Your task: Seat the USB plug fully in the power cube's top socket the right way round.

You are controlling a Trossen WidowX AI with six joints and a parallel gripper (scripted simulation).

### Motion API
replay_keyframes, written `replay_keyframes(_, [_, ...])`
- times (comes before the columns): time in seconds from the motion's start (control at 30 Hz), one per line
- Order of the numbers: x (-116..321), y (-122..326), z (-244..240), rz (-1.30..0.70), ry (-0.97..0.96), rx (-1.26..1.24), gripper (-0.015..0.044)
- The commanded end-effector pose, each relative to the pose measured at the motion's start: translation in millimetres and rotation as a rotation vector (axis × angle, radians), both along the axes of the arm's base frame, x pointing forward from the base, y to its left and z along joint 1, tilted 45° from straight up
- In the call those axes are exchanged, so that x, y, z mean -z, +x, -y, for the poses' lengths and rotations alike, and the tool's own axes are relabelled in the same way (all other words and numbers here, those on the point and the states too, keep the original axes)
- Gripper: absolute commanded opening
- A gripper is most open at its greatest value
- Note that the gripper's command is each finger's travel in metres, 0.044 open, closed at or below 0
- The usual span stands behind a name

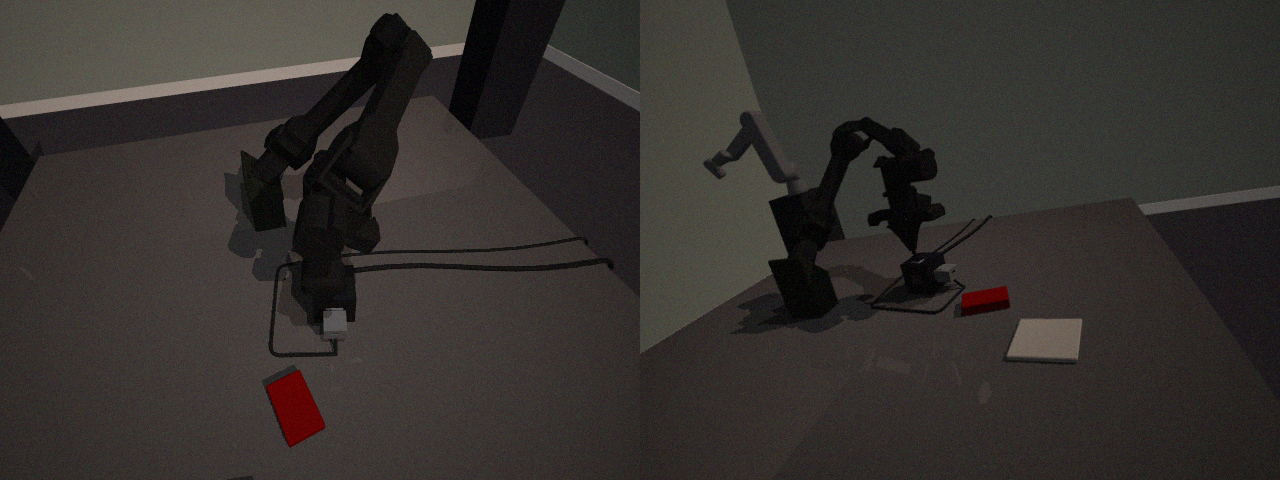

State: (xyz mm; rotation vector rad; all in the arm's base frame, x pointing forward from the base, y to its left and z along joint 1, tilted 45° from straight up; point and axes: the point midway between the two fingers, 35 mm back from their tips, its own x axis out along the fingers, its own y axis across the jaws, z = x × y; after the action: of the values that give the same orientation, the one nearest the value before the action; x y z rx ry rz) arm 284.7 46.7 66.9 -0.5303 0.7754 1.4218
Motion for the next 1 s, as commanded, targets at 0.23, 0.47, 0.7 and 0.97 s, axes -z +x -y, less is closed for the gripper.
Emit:
replay_keyframes(0.23, [1.4, 0.1, -1.7, -0.002, 0.003, 0.003, 0.0000])
replay_keyframes(0.47, [2.0, 0.1, -2.2, -0.002, 0.003, 0.003, 0.0000])
replay_keyframes(0.7, [2.6, 0.1, -2.8, -0.002, 0.003, 0.003, 0.0000])
replay_keyframes(0.97, [3.0, 0.1, -3.3, -0.002, 0.003, 0.003, 0.0000])
